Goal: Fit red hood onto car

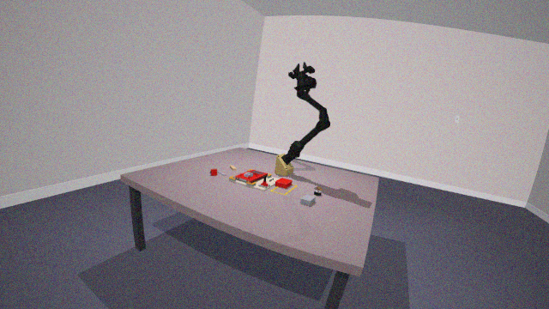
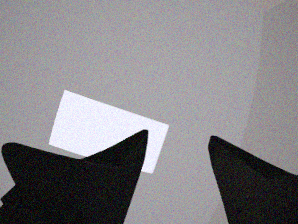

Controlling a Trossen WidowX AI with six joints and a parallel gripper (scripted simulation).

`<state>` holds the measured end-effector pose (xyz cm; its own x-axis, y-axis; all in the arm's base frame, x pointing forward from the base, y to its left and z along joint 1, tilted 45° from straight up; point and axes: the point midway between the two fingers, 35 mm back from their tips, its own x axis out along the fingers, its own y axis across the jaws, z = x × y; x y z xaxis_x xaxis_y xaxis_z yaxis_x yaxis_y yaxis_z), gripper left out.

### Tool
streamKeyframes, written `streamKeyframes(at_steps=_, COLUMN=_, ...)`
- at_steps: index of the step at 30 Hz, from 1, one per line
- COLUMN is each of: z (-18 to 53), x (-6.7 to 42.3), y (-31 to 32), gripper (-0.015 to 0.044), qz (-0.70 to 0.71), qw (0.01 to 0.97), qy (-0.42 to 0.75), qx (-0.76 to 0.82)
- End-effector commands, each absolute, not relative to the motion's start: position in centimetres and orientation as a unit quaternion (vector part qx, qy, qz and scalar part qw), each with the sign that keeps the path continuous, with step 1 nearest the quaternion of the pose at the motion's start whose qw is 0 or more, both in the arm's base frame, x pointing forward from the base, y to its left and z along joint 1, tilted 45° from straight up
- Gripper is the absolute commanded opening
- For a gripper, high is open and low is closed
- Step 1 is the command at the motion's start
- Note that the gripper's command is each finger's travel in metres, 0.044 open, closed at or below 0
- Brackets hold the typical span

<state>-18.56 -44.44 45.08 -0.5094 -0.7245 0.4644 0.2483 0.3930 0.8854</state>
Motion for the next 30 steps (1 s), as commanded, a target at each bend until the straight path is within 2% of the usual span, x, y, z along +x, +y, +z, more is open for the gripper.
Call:
streamKeyframes(at_steps=1, z=45.0, x=-18.4, y=-44.5, gripper=0.0247, qz=-0.525, qw=0.466, qy=-0.691, qx=0.174)
streamKeyframes(at_steps=8, z=41.8, x=-12.7, y=-47.6, gripper=0.0431, qz=-0.571, qw=0.509, qy=-0.598, qx=0.239)
streamKeyframes(at_steps=9, z=41.3, x=-11.8, y=-48.0, gripper=0.0440, qz=-0.577, qw=0.516, qy=-0.583, qx=0.248)
streamKeyframes(at_steps=20, z=35.3, x=-1.1, y=-50.3, gripper=0.0440, qz=-0.611, qw=0.600, qy=-0.400, qx=0.326)
streamKeyframes(at_steps=30, z=29.3, x=9.1, y=-48.9, gripper=0.0440, qz=-0.588, qw=0.679, qy=-0.214, qx=0.385)
